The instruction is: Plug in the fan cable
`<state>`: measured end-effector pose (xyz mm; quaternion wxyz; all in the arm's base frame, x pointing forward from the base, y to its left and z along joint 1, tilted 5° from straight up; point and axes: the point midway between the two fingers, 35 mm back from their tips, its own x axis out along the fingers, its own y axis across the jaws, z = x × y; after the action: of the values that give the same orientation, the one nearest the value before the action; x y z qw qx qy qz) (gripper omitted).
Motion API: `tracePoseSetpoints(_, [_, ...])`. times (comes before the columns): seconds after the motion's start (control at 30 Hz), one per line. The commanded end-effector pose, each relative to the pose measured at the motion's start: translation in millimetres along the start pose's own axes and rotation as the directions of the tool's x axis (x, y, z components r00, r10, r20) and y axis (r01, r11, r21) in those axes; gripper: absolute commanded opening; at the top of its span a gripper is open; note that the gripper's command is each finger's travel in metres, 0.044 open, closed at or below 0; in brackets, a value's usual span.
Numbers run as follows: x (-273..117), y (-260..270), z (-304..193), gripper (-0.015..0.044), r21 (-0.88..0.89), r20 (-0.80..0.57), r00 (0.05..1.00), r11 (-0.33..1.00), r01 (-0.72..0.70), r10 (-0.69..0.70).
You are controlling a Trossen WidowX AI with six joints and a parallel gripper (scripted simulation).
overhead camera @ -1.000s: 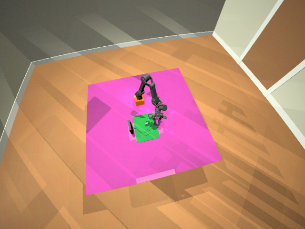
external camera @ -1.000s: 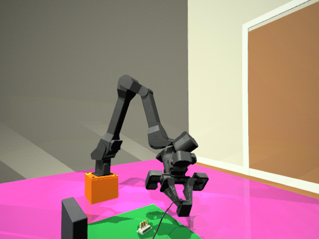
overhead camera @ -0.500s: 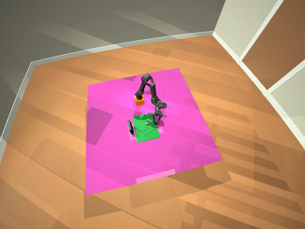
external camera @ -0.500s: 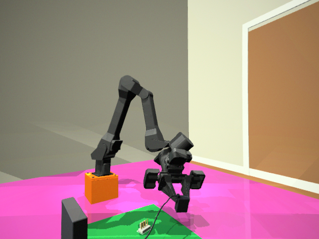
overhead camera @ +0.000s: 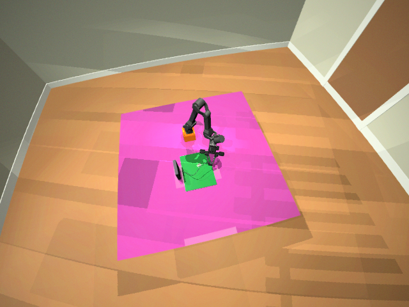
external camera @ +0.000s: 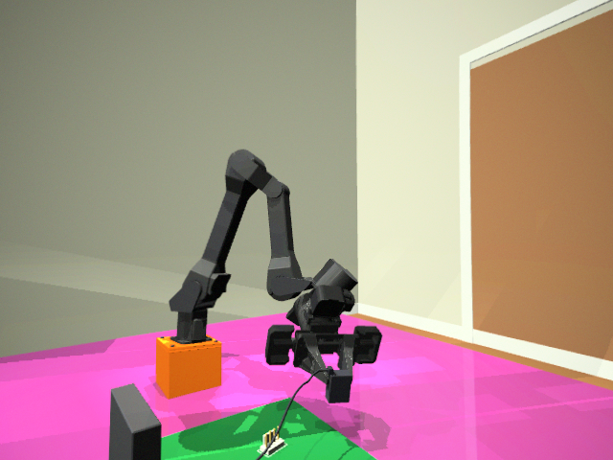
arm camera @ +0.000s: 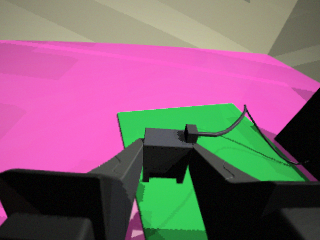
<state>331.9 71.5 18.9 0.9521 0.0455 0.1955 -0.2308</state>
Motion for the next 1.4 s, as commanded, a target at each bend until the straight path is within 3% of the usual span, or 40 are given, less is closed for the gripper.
tracePoseSetpoints(0.0, [-4.3, -5.1, -0.6, 0.0000, 0.002, 0.026, 1.000, 1.000, 0.011, -0.011])
tracePoseSetpoints(0.83, [-31.1, -25.3, 6.0, 0.0000, 0.091, 0.169, 0.985, 0.996, 0.024, -0.039])
tracePoseSetpoints(1.37, [-31.6, -22.6, 12.3, 0.0000, 0.096, 0.163, 0.986, 0.995, 0.016, -0.032])
